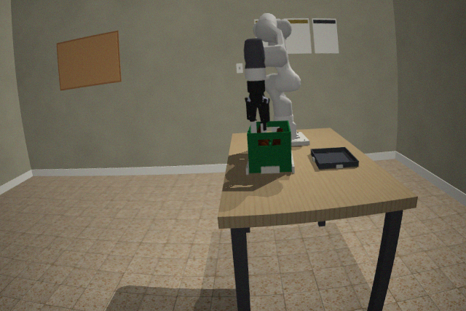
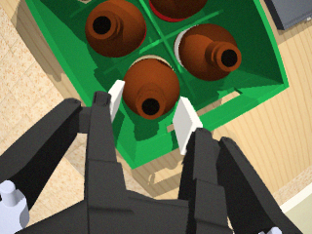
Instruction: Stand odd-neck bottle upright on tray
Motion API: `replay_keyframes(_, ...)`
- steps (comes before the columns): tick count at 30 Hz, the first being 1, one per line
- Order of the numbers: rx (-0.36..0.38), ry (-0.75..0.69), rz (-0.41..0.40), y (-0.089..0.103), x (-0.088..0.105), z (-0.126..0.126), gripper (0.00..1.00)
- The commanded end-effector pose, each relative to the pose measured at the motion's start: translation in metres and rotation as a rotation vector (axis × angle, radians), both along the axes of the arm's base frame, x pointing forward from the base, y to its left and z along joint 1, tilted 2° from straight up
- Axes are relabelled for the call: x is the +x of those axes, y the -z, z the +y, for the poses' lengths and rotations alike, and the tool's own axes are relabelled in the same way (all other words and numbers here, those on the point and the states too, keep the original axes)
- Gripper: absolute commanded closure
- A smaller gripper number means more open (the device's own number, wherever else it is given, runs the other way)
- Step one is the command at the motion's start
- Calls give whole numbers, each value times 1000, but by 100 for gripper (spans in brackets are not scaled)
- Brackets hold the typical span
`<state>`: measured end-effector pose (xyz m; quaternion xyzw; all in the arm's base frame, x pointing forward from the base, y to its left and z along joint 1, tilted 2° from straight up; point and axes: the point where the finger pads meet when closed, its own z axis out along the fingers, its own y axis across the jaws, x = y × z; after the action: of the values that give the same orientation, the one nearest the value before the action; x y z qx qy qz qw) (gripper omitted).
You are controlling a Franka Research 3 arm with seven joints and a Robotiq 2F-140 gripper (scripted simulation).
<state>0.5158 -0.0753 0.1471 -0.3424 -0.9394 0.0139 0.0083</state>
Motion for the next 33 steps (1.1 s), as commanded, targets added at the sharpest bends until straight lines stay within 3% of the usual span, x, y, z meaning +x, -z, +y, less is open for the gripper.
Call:
replay_keyframes(1, 1, -1, 1, -9, 0, 2, 56)
replay_keyframes(22, 1, -1, 1, -70, 2, 3, 56)
replay_keyframes(33, 1, -1, 1, -80, 2, 3, 56)
